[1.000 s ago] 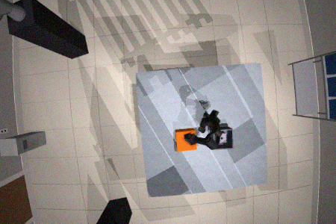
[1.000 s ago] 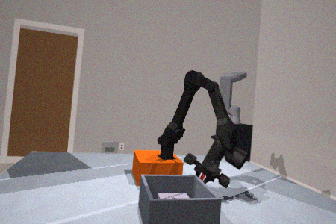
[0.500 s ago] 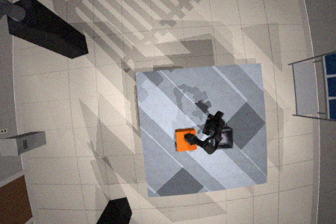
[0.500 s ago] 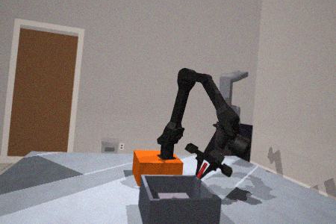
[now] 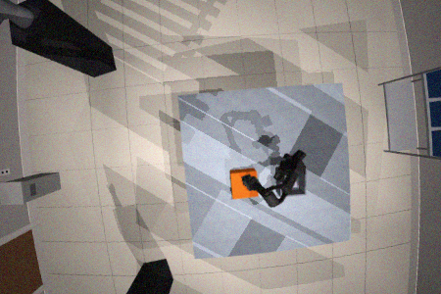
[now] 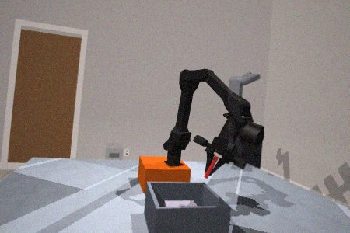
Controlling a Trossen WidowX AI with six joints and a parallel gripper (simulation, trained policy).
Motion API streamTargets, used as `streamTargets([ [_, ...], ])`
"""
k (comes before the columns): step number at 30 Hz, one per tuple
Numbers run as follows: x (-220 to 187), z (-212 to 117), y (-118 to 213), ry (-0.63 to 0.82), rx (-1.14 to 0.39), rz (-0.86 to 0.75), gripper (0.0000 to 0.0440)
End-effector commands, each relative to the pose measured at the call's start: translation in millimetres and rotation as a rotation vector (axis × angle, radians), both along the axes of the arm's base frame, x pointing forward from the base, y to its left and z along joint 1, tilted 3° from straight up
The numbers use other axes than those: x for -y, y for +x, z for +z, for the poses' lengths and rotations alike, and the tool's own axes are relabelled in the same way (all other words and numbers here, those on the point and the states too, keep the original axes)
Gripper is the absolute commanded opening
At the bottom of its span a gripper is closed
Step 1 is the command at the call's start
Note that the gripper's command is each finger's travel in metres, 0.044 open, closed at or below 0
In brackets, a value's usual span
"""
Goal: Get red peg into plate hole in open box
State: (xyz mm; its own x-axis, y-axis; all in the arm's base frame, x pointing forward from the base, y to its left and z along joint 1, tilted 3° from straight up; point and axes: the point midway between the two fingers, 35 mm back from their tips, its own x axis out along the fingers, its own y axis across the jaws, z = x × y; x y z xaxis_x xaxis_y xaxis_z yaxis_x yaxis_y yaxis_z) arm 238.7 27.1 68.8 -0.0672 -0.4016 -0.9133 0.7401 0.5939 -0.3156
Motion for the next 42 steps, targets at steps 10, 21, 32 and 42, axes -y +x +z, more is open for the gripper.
streamTargets([
  [10, 45, 22, 31, -0.006, 0.084, -0.112, 0.0],
  [21, 92, 15, 56, 0.021, 0.116, -0.158, 0.0],
  [32, 126, -7, 78, 0.085, 0.13, -0.123, 0.0],
  [42, 135, -38, 81, 0.166, 0.084, -0.054, 0.0113],
])
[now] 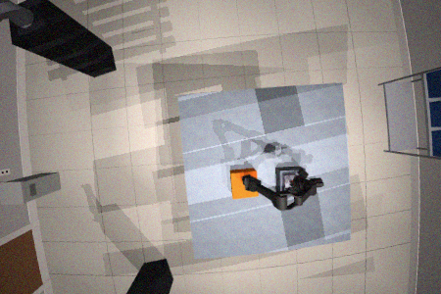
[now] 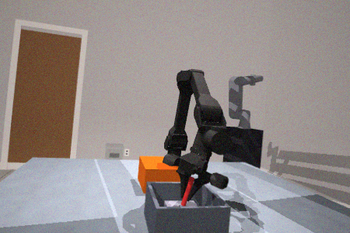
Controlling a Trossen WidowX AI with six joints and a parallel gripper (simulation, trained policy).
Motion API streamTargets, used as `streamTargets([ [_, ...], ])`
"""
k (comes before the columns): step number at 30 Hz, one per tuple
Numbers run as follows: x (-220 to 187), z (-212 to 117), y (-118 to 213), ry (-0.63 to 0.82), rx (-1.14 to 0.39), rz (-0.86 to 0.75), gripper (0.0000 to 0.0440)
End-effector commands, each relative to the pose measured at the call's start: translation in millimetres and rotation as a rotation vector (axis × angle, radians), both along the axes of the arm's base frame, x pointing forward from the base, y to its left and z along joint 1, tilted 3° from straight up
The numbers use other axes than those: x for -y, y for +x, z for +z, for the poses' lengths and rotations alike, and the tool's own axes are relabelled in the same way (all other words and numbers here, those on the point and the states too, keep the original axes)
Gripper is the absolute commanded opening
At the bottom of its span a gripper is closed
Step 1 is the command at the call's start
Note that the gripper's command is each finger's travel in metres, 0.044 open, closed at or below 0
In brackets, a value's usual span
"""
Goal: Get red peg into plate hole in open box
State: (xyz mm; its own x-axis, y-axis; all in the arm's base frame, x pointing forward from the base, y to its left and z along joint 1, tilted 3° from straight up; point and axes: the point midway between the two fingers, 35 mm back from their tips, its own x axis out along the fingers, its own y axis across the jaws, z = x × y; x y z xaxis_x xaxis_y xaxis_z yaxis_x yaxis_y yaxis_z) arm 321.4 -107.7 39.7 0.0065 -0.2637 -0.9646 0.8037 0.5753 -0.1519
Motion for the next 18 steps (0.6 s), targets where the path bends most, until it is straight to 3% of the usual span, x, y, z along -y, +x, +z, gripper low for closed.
streamTargets([
  [1, 1, -11, -1, 0.03, -0.02, 0.017, 0.0135],
  [5, 9, -13, 6, 0.042, -0.015, 0.052, 0.0151],
  [16, 19, 1, 48, 0.111, 0.044, 0.085, 0.0425],
  [18, 19, 4, 57, 0.127, 0.056, 0.097, 0.044],
])
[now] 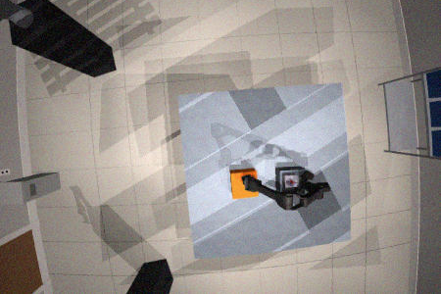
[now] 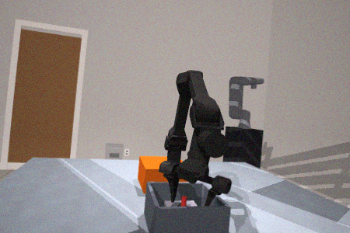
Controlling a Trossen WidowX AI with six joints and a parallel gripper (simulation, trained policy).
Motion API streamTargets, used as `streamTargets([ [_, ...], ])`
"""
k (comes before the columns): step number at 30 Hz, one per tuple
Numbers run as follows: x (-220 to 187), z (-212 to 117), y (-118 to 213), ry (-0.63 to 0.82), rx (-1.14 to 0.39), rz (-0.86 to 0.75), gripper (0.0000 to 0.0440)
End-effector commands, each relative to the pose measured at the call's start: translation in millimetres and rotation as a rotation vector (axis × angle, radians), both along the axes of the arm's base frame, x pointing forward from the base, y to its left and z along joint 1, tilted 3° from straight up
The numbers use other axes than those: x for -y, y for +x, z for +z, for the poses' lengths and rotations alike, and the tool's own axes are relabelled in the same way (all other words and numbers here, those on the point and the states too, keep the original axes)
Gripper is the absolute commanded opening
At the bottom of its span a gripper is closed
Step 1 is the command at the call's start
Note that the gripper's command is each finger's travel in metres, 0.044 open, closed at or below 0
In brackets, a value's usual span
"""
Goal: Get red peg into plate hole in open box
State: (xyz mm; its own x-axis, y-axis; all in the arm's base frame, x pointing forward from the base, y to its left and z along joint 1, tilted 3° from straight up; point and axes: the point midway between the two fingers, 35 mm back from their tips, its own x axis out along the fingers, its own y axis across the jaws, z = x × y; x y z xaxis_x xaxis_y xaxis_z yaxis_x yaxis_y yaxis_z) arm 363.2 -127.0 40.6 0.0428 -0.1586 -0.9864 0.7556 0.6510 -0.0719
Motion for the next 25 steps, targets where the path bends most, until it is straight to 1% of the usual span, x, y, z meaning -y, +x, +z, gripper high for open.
streamTargets([
  [1, -1, 6, 21, 0.033, 0.05, 0.017, 0.044],
  [10, -7, 26, 61, 0.085, 0.152, 0.064, 0.044],
  [25, -7, 27, 62, 0.086, 0.154, 0.066, 0.044],
])
